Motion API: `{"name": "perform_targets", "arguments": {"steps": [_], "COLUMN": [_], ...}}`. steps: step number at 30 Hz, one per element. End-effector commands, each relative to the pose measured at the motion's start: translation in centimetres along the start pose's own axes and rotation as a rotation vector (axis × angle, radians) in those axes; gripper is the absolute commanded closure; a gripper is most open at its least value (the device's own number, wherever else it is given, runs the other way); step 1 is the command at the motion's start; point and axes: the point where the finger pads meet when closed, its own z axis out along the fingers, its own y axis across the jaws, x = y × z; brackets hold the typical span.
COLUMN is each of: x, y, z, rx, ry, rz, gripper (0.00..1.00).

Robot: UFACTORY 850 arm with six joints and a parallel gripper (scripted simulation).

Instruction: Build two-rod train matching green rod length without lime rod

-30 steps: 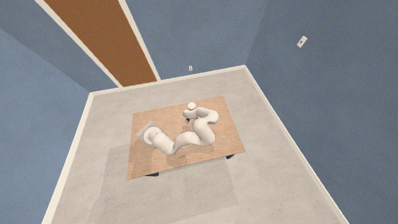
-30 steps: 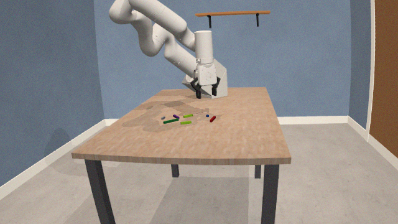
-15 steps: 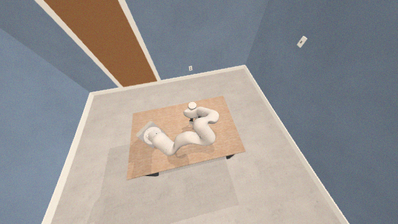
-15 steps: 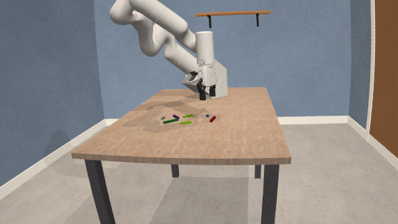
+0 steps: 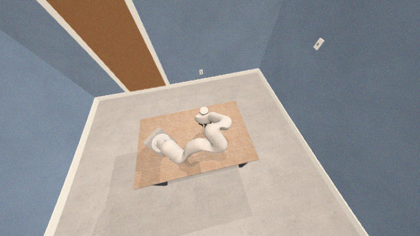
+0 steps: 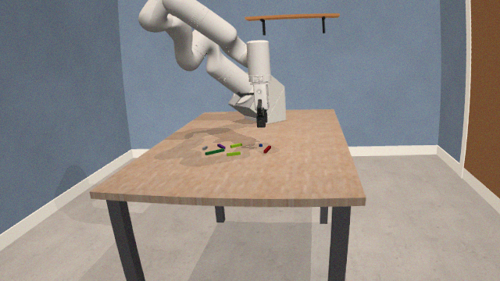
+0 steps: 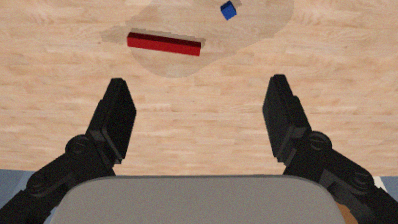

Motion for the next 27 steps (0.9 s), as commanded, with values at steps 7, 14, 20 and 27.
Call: {"name": "perform_targets", "arguments": {"steps": [7,14,20,27], "x": [-0.5,-0.8,-1.0,-1.2], "y": [-0.9,-1.4,-1.9,-2.4], "z": [0.3,0.6,0.8,1.0], "rx": [-0.013,-0.014,-0.014,-0.014], "ry": [0.002,0.000,-0.001,-0.002], "rz": [-0.352,-0.561,-0.734,-0.950], "gripper": [0.00,0.00,0.00,0.00]}}
